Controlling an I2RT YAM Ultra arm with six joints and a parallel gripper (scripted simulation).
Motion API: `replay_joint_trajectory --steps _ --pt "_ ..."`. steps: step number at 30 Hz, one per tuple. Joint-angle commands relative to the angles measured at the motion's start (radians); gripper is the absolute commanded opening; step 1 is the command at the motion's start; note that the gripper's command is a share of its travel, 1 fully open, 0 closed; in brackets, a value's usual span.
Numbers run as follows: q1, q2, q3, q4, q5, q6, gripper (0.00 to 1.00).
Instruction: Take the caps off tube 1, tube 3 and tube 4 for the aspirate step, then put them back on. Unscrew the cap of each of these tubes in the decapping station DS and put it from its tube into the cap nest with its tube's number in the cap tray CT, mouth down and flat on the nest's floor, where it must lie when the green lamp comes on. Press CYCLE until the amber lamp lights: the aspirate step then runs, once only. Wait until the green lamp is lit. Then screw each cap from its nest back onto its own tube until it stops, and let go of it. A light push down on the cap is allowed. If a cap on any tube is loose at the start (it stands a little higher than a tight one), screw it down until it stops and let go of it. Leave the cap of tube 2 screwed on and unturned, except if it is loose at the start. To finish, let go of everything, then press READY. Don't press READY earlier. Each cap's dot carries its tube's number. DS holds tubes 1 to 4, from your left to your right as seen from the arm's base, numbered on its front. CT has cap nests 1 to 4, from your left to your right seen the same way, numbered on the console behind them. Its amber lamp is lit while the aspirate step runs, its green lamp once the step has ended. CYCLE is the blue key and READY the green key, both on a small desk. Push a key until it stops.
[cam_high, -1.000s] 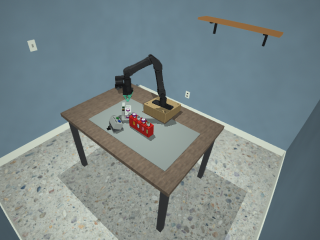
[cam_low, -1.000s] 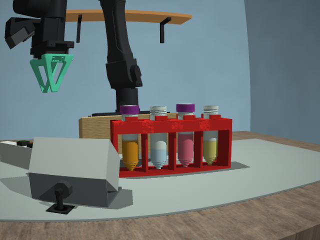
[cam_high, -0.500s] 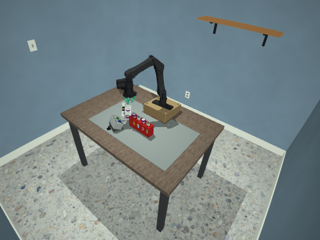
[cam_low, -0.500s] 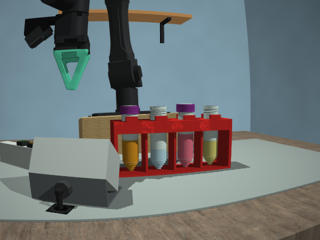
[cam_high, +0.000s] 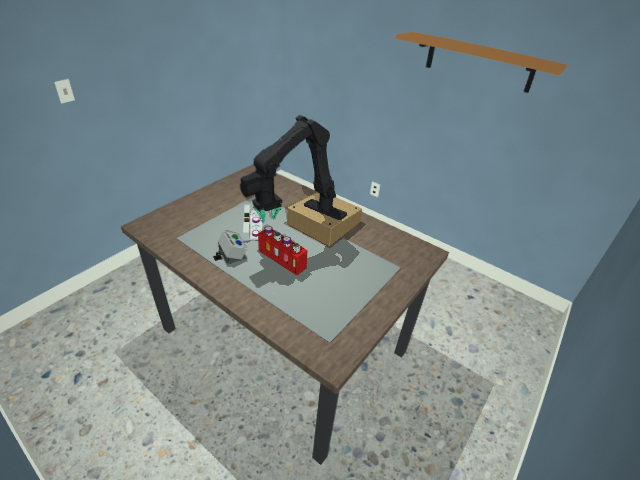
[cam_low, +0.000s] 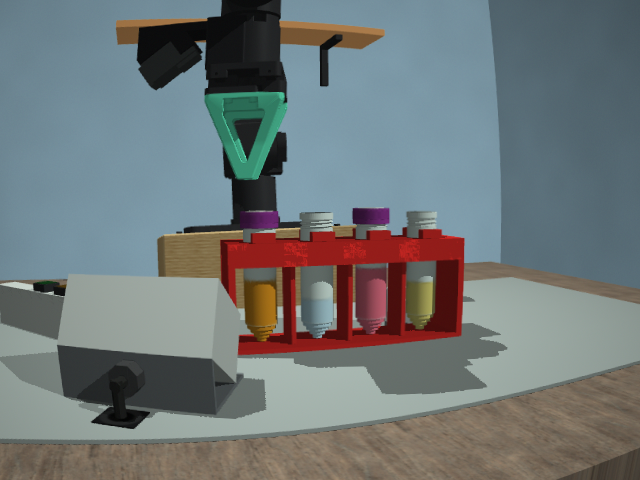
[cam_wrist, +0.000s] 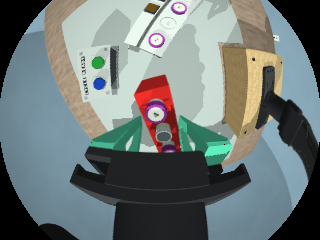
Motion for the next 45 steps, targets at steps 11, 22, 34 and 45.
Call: replay_joint_trajectory --steps 11,22,34,45 --pt "0.029 0.002 0.031 -0.002 -0.001 0.081 0.49" --pt "0.027 0.022 -0.03 0.079 -0.001 0.079 0.49" --pt "0.025 0.039 -0.068 0.135 0.0 0.077 0.49" --pt "0.025 0.045 -0.082 0.154 0.0 0.077 0.49"
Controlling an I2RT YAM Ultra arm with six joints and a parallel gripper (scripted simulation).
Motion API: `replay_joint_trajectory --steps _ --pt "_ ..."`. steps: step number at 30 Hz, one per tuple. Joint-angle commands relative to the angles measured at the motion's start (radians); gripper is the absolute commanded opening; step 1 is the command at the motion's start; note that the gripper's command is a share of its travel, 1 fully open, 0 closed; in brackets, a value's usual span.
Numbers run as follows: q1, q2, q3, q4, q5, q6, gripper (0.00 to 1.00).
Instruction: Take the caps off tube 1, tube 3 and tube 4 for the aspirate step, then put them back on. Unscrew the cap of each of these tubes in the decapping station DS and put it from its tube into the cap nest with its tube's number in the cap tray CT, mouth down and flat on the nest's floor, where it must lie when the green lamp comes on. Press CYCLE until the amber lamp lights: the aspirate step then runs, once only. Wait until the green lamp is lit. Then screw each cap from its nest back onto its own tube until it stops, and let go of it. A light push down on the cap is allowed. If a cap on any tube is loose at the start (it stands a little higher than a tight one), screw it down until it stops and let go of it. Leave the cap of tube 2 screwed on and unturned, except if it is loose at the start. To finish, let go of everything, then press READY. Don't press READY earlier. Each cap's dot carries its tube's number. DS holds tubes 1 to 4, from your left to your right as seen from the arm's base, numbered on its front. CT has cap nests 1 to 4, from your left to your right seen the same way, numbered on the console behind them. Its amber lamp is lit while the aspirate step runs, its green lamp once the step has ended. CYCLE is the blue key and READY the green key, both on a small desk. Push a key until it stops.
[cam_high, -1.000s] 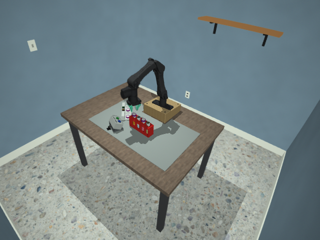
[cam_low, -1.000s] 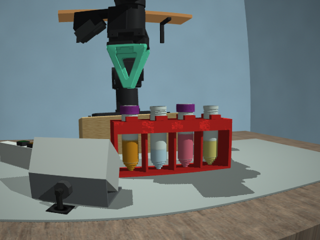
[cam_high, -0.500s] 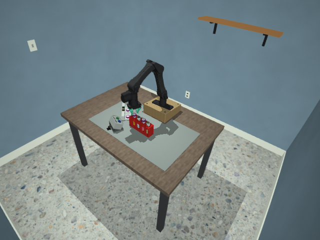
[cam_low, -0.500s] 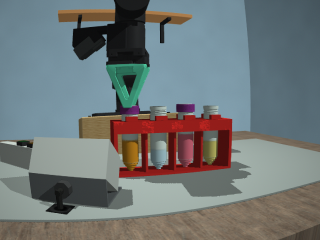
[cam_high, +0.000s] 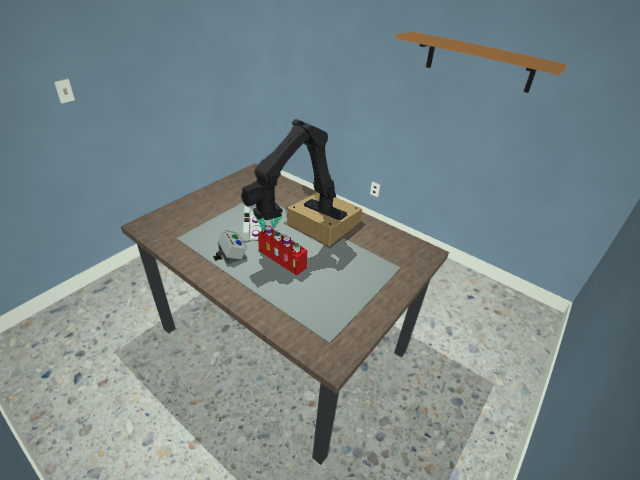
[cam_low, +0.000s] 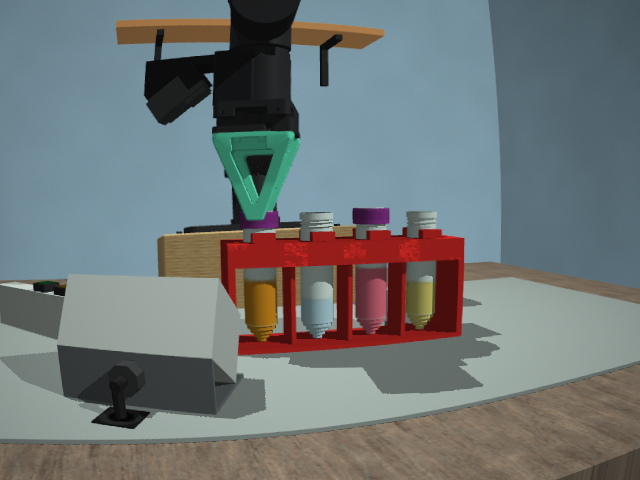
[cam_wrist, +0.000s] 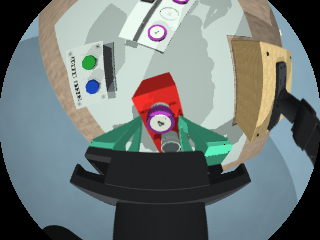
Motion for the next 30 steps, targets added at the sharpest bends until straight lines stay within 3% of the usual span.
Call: replay_joint_trajectory --steps 1,15,16,30 --pt "0.0 -0.005 0.001 0.005 0.002 0.0 0.49" --pt "-0.001 0.0 -0.011 0.023 0.002 0.0 0.49" --pt "-0.001 0.0 -0.011 0.023 0.002 0.0 0.0" --pt "-0.001 0.0 -0.011 0.023 0.002 0.0 0.0"
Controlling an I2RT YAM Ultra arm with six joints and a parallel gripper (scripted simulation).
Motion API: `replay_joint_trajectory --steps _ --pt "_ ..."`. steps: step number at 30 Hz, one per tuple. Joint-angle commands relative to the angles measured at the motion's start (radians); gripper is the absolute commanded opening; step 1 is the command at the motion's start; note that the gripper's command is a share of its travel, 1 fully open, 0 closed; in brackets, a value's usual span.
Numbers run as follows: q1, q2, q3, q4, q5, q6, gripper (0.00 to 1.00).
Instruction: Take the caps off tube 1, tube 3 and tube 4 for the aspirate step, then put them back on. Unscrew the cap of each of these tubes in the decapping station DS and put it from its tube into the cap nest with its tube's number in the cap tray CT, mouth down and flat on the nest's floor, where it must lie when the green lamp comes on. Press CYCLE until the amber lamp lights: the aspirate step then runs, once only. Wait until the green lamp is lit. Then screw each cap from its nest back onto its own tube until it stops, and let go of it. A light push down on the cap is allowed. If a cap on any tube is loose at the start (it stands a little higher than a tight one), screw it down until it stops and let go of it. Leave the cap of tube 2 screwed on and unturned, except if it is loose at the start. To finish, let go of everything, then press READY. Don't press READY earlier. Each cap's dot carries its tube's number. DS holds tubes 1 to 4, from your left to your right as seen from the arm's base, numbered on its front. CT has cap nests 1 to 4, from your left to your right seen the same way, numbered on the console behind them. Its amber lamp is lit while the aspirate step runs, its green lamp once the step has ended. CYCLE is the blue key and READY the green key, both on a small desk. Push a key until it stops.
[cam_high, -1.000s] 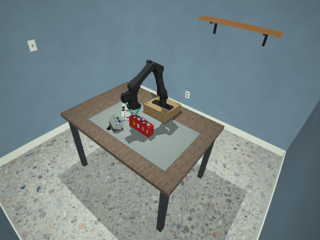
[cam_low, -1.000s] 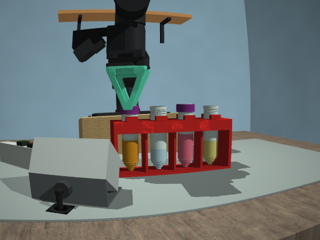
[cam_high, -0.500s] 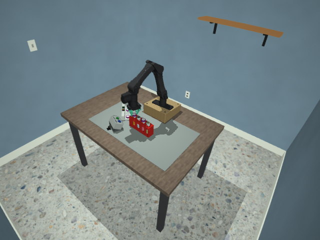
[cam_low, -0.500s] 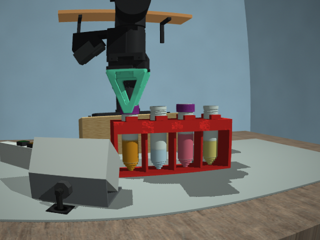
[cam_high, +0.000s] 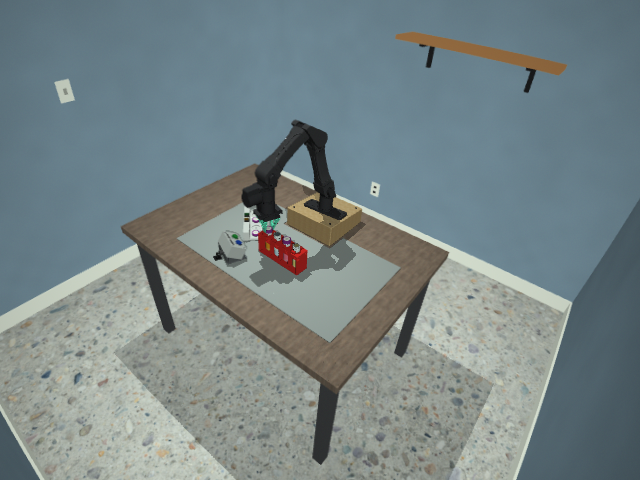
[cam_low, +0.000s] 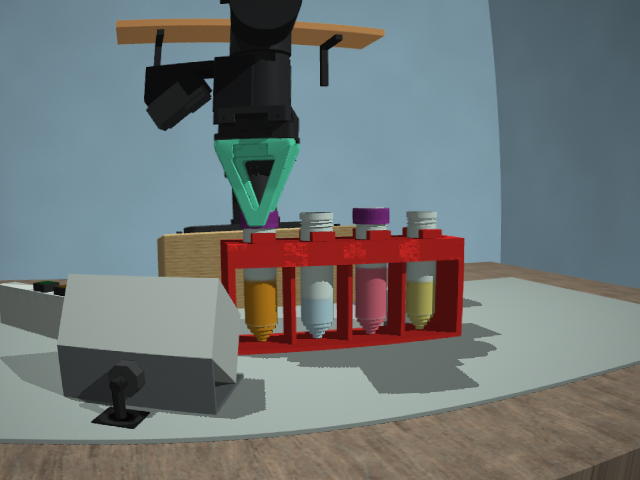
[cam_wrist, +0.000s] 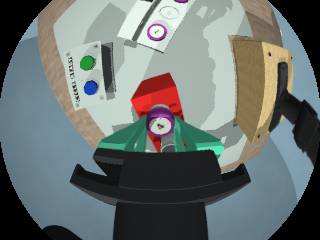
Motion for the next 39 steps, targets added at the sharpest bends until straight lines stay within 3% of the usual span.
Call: replay_joint_trajectory --steps 1,5,7,22,24,39 --pt "-0.001 -0.006 0.004 0.001 0.002 -0.05 0.0" --pt "-0.001 -0.006 0.004 0.001 0.002 -0.25 0.0" --pt "-0.001 -0.006 0.004 0.001 0.002 -0.25 0.0" --pt "-0.001 -0.007 0.005 -0.001 0.002 -1.0 0.0" --pt "-0.001 -0.007 0.005 -0.001 0.002 -1.0 0.0" --pt "-0.001 -0.008 0.006 -0.002 0.002 -1.75 0.0"
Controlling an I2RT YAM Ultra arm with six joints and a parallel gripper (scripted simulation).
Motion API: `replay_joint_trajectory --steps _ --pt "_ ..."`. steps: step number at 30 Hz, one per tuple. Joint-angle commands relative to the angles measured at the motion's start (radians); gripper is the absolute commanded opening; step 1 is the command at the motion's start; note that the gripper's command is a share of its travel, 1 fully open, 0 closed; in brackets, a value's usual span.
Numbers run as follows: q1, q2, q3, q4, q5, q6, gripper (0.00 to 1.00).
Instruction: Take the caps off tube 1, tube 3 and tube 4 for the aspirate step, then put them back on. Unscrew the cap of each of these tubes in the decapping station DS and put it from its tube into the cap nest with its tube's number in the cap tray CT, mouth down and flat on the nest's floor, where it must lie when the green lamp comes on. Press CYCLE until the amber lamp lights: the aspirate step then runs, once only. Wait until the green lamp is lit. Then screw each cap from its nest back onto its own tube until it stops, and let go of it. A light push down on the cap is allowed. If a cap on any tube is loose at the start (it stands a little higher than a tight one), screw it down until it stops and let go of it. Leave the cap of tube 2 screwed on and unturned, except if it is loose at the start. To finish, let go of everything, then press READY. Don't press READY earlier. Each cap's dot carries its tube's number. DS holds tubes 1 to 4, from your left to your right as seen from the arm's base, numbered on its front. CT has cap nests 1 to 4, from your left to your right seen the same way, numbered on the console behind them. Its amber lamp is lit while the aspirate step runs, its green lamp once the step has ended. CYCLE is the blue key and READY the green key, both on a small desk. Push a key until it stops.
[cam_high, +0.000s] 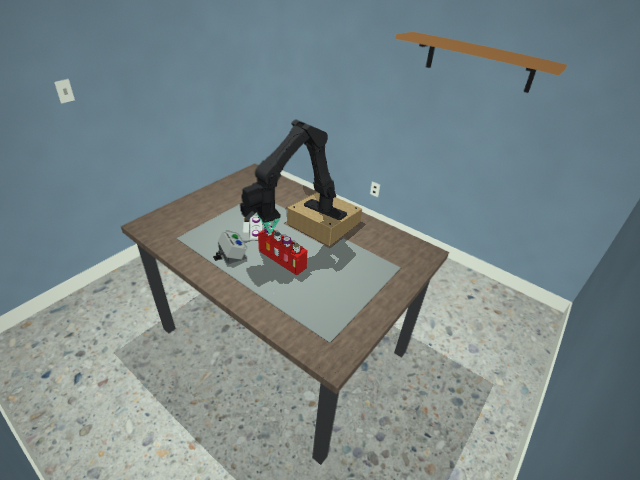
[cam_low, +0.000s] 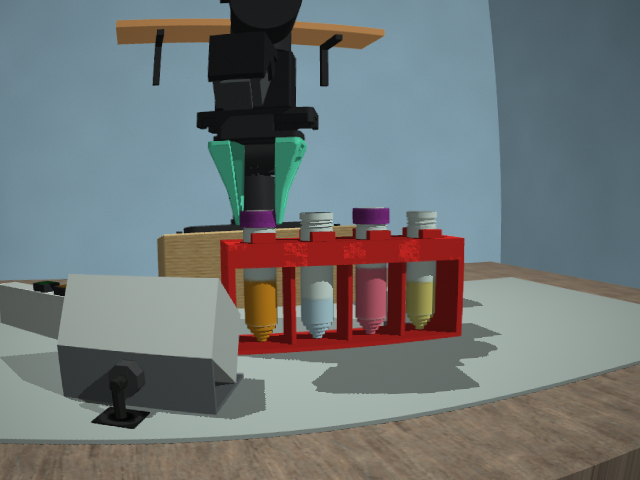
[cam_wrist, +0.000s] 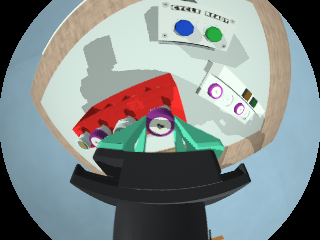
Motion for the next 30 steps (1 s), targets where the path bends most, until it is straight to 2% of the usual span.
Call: replay_joint_trajectory --steps 1,2,17,19,30 --pt "-0.001 -0.006 0.006 -0.001 0.002 -0.214 0.0" --pt "-0.001 -0.006 0.006 -0.001 0.002 -0.214 0.0" --pt "-0.001 -0.006 0.007 -0.002 0.002 -0.964 0.0" --pt "-0.001 -0.006 0.007 -0.002 0.002 -0.964 0.0" --pt "0.0 -0.007 0.007 -0.003 0.002 -1.514 0.0"
